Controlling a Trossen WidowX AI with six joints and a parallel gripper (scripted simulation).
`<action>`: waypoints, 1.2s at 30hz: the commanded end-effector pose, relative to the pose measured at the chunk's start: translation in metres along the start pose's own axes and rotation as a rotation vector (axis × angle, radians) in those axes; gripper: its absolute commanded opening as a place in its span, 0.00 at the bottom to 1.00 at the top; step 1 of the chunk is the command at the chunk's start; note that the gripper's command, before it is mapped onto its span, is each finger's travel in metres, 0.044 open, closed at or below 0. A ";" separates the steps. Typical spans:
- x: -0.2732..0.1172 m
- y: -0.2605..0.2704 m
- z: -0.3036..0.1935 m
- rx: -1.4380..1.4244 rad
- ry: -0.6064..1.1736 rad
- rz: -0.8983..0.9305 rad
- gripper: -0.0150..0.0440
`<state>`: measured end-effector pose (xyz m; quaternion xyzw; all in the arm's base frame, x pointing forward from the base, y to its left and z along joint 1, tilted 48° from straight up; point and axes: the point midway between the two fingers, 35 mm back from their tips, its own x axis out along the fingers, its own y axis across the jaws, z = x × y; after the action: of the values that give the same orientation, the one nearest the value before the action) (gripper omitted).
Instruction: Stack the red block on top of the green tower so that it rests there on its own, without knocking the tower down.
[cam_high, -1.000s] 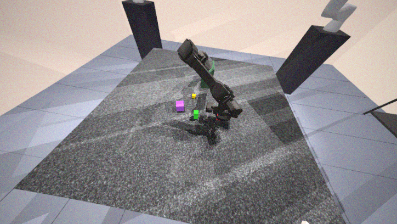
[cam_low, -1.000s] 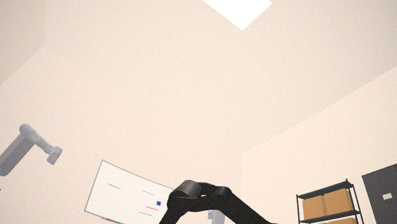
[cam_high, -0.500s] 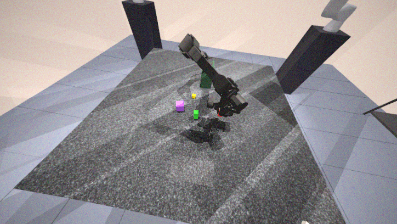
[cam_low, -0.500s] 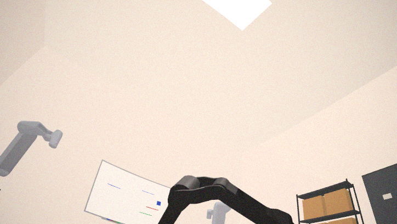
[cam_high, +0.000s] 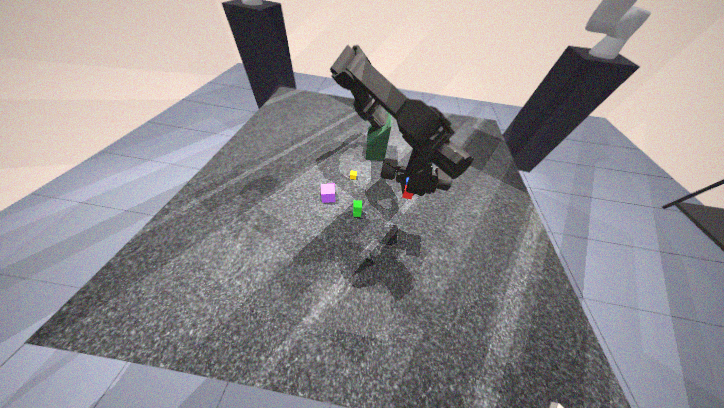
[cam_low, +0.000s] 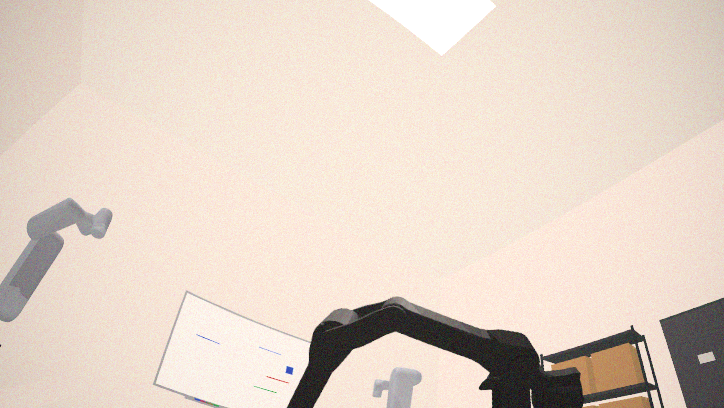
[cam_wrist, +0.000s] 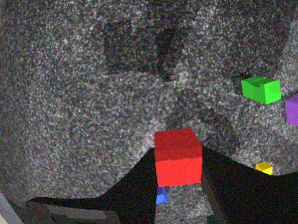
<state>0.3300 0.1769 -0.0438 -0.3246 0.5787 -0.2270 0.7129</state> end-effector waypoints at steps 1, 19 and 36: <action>0.000 0.000 0.000 0.001 0.001 0.000 0.25; -0.004 -0.089 0.022 0.005 0.008 0.006 0.25; 0.021 -0.146 0.025 0.006 0.009 -0.005 0.25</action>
<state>0.3663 0.0774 0.0582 -0.3183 0.5785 -0.2299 0.7150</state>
